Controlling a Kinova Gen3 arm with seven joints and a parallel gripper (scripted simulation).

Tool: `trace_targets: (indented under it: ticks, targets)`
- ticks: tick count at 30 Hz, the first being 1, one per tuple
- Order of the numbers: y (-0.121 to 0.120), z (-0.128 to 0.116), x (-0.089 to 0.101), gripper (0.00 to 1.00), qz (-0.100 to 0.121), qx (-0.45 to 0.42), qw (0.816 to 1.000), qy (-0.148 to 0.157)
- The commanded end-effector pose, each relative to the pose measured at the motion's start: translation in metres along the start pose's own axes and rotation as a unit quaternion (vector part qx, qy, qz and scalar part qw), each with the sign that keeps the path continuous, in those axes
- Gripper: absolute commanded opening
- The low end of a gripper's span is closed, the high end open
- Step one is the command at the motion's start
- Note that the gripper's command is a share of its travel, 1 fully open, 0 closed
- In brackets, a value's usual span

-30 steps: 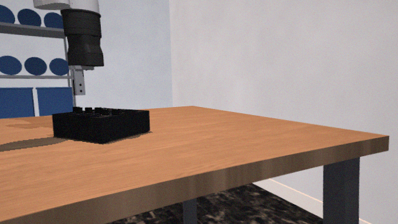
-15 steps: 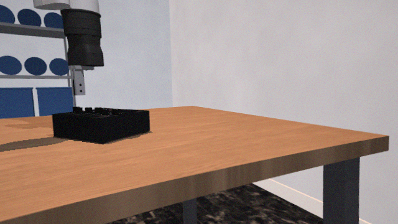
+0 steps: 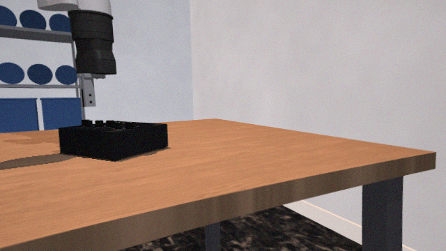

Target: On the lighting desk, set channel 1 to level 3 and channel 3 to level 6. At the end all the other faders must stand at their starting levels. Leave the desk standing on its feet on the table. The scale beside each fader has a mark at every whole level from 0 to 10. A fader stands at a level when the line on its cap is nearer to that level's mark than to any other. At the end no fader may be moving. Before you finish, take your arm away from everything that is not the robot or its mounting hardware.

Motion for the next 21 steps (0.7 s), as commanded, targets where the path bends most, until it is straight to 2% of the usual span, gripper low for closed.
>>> trace_targets:
  ticks: [1,21]
  targets:
    - [-0.0015,0.0010,0.0002,0.00,0.001,-0.003,1.000,0.003]
    - [-0.0015,0.0011,-0.0028,0.00,0.001,-0.002,1.000,0.002]
Point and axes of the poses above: the point where the finger pads meet when closed, its own x axis back along the fingers, its own y axis across the jaws, z = x × y, the point moved 4 cm from there along x, back along the fingers, and after that the axes turned 5 degrees about -x, right-handed, at the moved point
